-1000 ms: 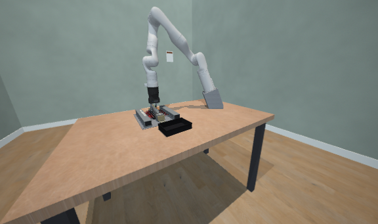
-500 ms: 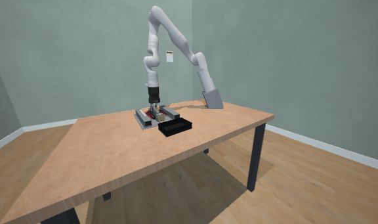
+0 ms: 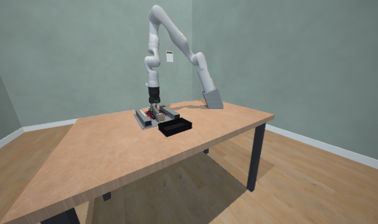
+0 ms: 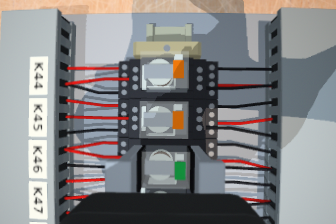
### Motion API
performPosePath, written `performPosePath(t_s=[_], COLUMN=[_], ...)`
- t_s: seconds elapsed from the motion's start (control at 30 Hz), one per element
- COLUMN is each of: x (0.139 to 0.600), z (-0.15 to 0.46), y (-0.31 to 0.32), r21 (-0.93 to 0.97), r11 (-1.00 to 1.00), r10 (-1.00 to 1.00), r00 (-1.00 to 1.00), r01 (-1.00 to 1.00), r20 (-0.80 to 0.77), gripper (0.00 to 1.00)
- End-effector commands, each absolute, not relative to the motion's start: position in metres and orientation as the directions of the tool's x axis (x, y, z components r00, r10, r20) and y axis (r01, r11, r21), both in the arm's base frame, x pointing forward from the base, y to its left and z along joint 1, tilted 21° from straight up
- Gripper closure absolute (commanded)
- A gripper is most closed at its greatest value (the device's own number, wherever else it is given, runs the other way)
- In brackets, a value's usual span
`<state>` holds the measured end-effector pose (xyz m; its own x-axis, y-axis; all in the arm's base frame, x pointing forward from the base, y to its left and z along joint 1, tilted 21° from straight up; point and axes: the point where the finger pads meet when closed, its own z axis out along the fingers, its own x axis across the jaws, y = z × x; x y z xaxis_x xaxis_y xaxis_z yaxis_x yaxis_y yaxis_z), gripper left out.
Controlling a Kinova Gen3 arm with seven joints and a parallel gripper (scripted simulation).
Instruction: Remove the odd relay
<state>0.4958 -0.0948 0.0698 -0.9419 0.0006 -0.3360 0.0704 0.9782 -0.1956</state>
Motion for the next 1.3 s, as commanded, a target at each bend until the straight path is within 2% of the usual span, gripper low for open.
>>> performPosePath(t_s=[0.0,1.27], x=[0.4976,0.4995], z=[0.0716,0.0712], y=[-0.0959,-0.0958], r21=[-0.198,-0.196], r11=[0.978,0.978], r10=[0.003,0.02], r00=[-0.945,-0.966], r01=[0.072,0.072], r20=[-0.328,-0.256], gripper=[1.0,1.0])
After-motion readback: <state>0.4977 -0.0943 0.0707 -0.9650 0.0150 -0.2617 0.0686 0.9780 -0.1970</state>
